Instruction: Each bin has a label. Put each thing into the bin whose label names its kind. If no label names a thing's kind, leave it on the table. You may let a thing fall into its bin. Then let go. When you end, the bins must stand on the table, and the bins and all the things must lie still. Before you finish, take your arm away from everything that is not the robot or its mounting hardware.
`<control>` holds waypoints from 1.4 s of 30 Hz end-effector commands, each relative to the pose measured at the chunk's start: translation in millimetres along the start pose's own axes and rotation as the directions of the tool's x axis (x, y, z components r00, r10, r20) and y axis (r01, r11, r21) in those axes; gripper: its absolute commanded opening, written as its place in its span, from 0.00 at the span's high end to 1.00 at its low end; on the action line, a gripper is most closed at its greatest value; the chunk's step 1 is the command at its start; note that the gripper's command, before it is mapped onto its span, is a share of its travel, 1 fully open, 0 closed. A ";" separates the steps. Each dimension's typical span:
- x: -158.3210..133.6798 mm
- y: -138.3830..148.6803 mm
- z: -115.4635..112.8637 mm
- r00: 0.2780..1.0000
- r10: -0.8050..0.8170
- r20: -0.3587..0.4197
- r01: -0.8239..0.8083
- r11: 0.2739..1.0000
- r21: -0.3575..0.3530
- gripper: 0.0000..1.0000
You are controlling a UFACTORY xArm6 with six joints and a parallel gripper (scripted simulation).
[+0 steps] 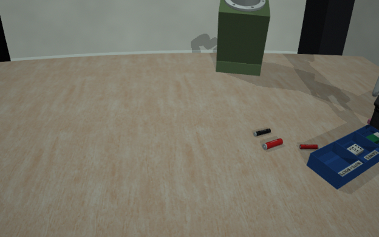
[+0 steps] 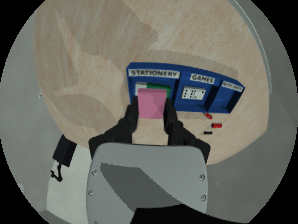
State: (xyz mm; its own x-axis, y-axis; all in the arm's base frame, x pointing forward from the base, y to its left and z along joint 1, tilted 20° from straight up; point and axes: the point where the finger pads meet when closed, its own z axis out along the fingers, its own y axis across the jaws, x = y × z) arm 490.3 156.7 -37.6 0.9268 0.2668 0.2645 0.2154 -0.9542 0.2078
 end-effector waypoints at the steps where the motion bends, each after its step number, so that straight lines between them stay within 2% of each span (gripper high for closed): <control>1: 0.5 0.6 -1.2 1.000 0.000 -0.003 0.000 1.000 0.001 1.00; 15: 0.5 0.6 22.8 1.000 0.000 -0.003 0.000 1.000 0.001 1.00; 30: -0.2 1.7 23.3 1.000 0.000 -0.003 0.000 1.000 0.001 1.00; 31: -0.2 1.7 23.2 1.000 0.000 -0.003 0.000 1.000 0.001 0.53; 42: -0.1 1.7 23.2 1.000 0.000 -0.003 0.000 1.000 0.001 0.53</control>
State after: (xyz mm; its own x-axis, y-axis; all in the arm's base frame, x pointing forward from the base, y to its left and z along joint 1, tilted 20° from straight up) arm 496.7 151.1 -60.6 0.9266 0.2673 0.2645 0.2159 -0.9541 0.2077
